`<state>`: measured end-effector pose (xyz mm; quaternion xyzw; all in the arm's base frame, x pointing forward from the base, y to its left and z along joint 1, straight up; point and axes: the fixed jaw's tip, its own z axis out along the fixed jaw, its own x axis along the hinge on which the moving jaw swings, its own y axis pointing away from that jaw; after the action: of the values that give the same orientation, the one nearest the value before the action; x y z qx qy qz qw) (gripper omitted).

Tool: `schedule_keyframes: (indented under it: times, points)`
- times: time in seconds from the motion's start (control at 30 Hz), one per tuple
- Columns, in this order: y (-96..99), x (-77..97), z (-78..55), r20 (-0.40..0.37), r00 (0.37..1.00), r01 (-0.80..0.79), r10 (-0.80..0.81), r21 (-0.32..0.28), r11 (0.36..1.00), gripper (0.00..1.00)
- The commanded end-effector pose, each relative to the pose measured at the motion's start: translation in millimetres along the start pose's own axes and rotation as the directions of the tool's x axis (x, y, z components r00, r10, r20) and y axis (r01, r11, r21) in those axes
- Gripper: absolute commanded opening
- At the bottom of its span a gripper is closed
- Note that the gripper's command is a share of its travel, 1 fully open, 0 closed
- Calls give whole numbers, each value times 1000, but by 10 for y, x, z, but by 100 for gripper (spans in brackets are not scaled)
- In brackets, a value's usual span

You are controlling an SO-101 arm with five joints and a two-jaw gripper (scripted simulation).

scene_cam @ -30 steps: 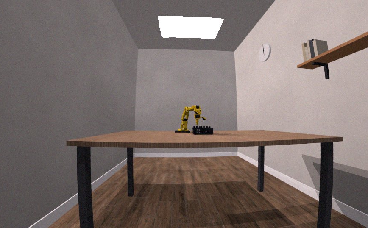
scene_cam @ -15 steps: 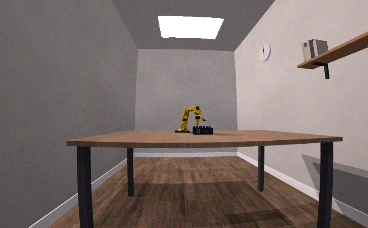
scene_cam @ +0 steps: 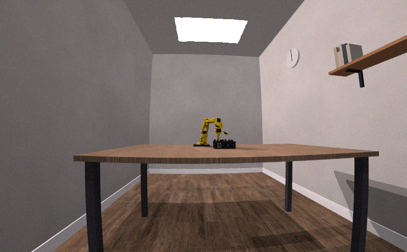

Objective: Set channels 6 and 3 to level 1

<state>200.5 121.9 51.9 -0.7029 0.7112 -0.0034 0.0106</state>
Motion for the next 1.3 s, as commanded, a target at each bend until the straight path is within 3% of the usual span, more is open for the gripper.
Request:
schedule_keyframes:
  times: [0.0,1.27]
  points:
    - [14,30,53,-9,1000,1,-1,-17,1000,0]
    - [58,38,59,-9,1000,1,-1,-17,1000,0]
